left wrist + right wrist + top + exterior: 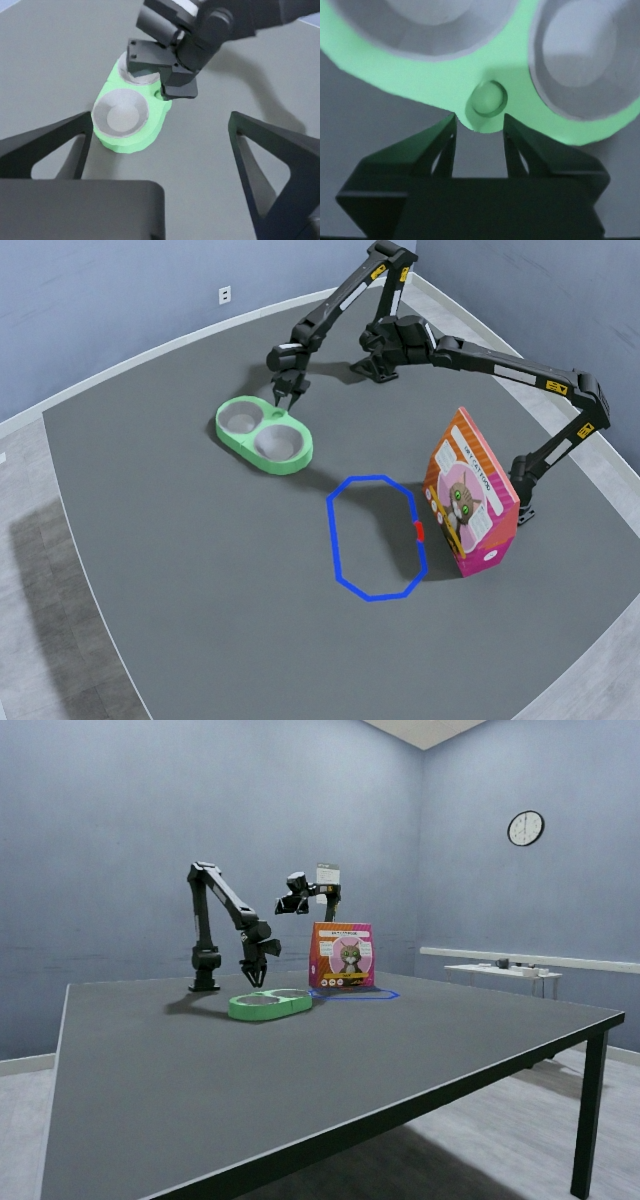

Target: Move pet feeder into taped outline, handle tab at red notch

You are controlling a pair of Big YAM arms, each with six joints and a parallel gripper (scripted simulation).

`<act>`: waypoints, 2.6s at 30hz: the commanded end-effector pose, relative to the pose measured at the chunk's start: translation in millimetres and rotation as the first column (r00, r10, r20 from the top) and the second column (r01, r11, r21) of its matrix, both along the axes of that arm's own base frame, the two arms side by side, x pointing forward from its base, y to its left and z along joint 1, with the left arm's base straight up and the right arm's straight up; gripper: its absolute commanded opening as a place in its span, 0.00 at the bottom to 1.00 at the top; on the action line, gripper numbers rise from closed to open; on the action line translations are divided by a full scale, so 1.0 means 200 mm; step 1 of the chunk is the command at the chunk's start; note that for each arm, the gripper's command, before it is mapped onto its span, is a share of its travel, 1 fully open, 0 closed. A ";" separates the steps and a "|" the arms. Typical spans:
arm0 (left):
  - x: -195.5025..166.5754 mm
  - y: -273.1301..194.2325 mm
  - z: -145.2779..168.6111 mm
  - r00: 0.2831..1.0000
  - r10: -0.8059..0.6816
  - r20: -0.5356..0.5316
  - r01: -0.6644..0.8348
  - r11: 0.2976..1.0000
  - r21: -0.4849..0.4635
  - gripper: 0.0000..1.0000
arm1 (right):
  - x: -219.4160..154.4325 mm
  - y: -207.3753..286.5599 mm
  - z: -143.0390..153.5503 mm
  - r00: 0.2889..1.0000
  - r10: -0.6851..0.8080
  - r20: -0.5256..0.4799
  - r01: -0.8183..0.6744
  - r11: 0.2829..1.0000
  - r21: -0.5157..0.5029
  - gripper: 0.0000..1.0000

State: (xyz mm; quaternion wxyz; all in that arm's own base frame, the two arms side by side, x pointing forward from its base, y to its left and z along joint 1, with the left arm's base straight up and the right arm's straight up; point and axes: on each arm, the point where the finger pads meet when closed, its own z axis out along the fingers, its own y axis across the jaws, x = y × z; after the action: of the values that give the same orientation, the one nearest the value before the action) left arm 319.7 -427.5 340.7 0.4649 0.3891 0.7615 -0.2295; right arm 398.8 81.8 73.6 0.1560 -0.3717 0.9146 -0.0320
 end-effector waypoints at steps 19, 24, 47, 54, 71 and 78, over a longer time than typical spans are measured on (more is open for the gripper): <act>0.03 -0.05 0.20 0.999 0.008 0.039 -0.005 0.997 -0.073 1.00 | 0.11 0.10 0.11 0.394 0.832 -0.391 -0.897 0.440 0.032 0.37; 0.03 -0.05 0.20 0.999 0.008 0.039 -0.005 0.997 -0.073 1.00 | 0.10 0.00 0.06 0.293 0.843 -0.452 -0.917 0.382 0.118 0.37; 0.03 -0.05 0.20 0.999 0.008 0.039 -0.005 0.997 -0.073 1.00 | 0.01 -0.04 -0.11 0.275 0.830 -0.485 -0.910 0.387 0.147 0.37; 0.03 -0.05 0.20 0.999 0.008 0.039 -0.005 0.997 -0.073 1.00 | -0.02 -0.04 -0.19 0.263 0.828 -0.496 -0.906 0.388 0.168 0.22; 0.03 -0.04 0.20 0.999 0.016 0.031 -0.013 0.997 -0.078 1.00 | 0.02 -0.01 -0.16 0.284 0.822 -0.493 -0.906 0.399 0.144 0.10; 0.02 -0.02 0.06 0.999 0.029 -0.028 -0.029 1.000 0.005 1.00 | -0.01 0.08 -0.15 0.329 0.802 -0.499 -0.881 0.451 0.143 0.10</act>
State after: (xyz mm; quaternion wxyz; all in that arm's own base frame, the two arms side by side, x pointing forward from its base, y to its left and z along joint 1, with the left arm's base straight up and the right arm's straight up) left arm 319.9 -424.9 334.9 0.4564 0.3860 0.7700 -0.2233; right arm 395.8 79.1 44.7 -0.1246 -0.8055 0.5733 0.0830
